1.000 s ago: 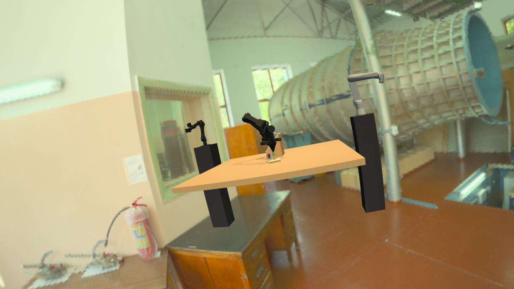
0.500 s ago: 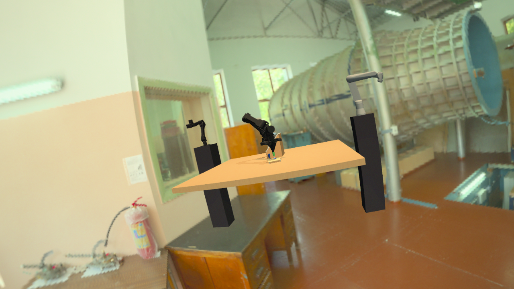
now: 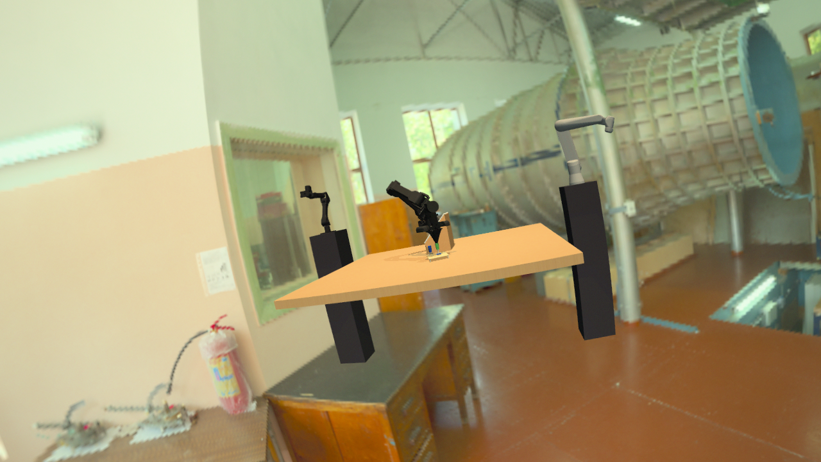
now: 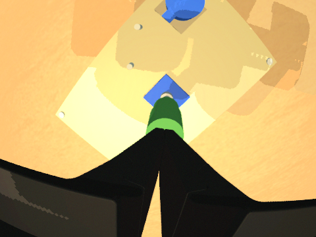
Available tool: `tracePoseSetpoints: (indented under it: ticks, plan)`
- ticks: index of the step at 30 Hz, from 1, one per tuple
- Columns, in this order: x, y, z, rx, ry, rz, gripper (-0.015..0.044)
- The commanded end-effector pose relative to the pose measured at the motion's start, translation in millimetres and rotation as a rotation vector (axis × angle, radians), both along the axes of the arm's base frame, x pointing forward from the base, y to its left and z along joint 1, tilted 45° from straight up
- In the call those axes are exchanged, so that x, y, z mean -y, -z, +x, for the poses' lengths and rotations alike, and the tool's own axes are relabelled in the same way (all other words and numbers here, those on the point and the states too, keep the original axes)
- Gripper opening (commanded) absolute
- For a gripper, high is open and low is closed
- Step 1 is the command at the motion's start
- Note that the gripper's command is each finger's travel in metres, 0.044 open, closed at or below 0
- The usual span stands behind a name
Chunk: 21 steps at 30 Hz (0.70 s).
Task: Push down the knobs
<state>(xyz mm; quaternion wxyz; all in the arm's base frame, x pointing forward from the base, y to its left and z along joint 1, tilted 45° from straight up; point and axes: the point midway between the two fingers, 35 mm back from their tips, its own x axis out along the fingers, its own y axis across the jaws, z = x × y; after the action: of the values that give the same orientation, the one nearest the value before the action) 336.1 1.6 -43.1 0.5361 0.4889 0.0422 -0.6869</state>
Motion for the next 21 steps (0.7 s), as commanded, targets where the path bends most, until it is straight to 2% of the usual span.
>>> tracePoseSetpoints:
  ticks: [1,21]
  plan:
    - [7.2,5.5,0.4,-0.002,0.012,-0.007,0.0000]
    - [14.3,12.6,0.8,-0.002,0.012,-0.007,0.0000]
